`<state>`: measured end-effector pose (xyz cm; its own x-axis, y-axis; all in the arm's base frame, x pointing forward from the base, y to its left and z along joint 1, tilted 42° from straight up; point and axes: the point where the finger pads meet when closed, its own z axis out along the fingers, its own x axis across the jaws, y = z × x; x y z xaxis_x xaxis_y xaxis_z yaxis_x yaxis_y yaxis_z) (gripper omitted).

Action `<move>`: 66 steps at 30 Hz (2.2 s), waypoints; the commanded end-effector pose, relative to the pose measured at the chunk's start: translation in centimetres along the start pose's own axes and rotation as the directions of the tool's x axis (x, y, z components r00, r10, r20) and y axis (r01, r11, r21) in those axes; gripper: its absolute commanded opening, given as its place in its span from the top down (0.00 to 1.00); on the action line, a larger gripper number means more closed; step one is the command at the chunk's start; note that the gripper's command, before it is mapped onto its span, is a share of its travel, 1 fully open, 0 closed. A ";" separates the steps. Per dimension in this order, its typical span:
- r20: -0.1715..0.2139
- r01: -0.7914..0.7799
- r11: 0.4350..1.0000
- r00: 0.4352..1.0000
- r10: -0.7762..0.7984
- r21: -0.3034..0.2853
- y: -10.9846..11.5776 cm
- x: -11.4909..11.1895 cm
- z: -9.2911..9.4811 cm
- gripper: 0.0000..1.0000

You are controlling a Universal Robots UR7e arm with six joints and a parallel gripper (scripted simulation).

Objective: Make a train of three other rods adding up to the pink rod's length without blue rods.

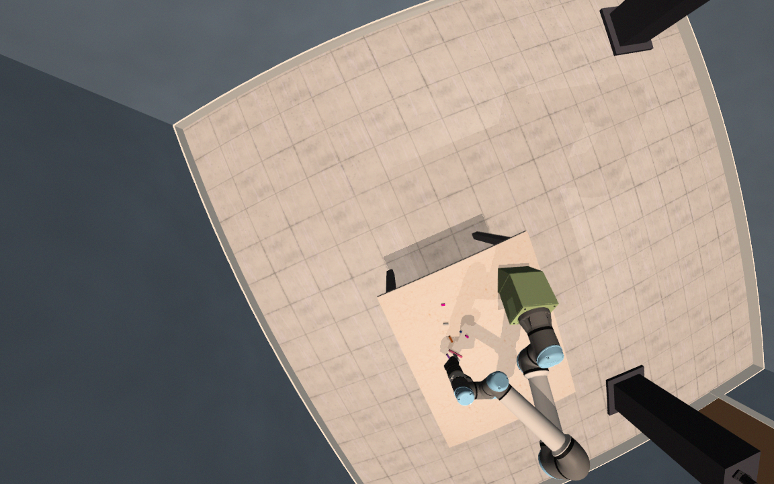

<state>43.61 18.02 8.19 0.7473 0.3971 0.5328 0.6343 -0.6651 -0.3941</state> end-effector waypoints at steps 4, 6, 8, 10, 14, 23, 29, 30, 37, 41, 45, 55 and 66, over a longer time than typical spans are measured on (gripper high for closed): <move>0.000 0.284 0.959 0.959 -0.284 -0.001 0.6 -0.4 0.0 0.00; 0.000 0.361 0.933 0.933 -0.361 -0.001 0.8 -0.5 0.0 0.00; 0.000 0.435 0.901 0.901 -0.435 -0.001 1.0 -0.7 0.0 0.00; 0.000 0.506 0.863 0.863 -0.506 -0.001 1.2 -0.8 0.0 0.00; 0.000 0.572 0.820 0.820 -0.572 -0.001 1.5 -0.9 0.0 0.00; 0.000 0.771 0.637 0.637 -0.771 -0.001 2.4 -1.1 0.0 0.00; 0.000 0.813 0.582 0.582 -0.813 -0.001 2.6 -1.2 0.0 0.00; 0.000 0.820 0.572 0.572 -0.820 -0.001 2.7 -1.2 0.0 0.00; 0.001 0.842 0.540 0.540 -0.842 -0.001 2.8 -1.2 0.1 0.00; 0.001 0.842 0.539 0.539 -0.842 -0.001 2.8 -1.2 0.1 0.00; 0.001 0.842 0.539 0.539 -0.842 -0.001 2.8 -1.2 0.1 0.00; 0.001 0.842 0.539 0.539 -0.842 -0.001 2.8 -1.2 0.1 0.00; 0.001 0.842 0.539 0.539 -0.842 -0.001 2.8 -1.2 0.1 0.00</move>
<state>44.51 15.72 6.38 -0.1309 0.7744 0.6190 0.9714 -0.0246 0.2362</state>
